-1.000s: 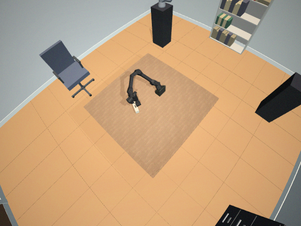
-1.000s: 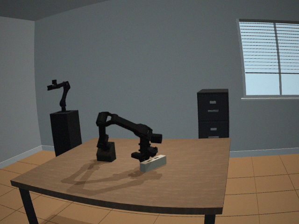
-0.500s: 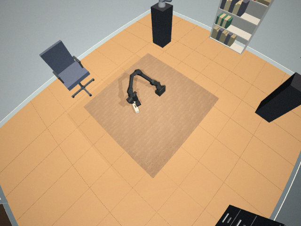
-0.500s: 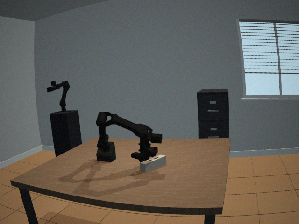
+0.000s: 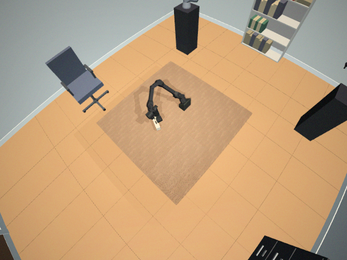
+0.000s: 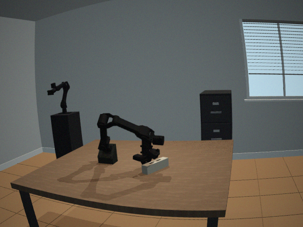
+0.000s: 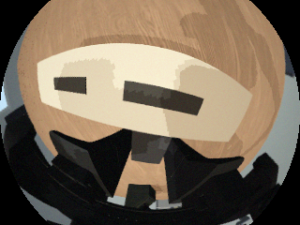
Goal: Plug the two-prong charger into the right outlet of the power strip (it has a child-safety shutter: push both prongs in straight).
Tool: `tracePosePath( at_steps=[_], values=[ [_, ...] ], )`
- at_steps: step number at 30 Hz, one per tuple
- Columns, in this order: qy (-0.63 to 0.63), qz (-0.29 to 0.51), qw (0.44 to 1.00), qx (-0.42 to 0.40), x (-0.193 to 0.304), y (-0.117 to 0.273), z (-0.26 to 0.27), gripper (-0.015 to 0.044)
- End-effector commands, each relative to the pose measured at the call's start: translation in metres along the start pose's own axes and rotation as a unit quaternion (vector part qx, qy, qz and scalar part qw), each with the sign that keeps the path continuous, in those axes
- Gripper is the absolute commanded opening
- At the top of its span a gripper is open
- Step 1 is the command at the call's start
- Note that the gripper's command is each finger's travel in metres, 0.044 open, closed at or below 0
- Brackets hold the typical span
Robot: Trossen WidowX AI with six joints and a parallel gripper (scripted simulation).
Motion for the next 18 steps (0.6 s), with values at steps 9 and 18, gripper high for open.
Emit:
tracePosePath(
  at_steps=[9,18],
  values=[
    [-0.011,-0.016,1.000,0.000,-0.0057,0.0028,-0.0011,0.0000],
    [-0.011,-0.016,1.000,0.000,-0.0058,0.0016,-0.0012,0.0000]
  ],
)
Point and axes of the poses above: the point midway between the two fingers, 35 mm back from their tips, its own y axis back along the fingers, its own z axis across the jaws, x = y × z, the point moved 6 cm from there along y, back along the fingers, and after that the axes turned 2 degrees about y, right-handed, at the moved point
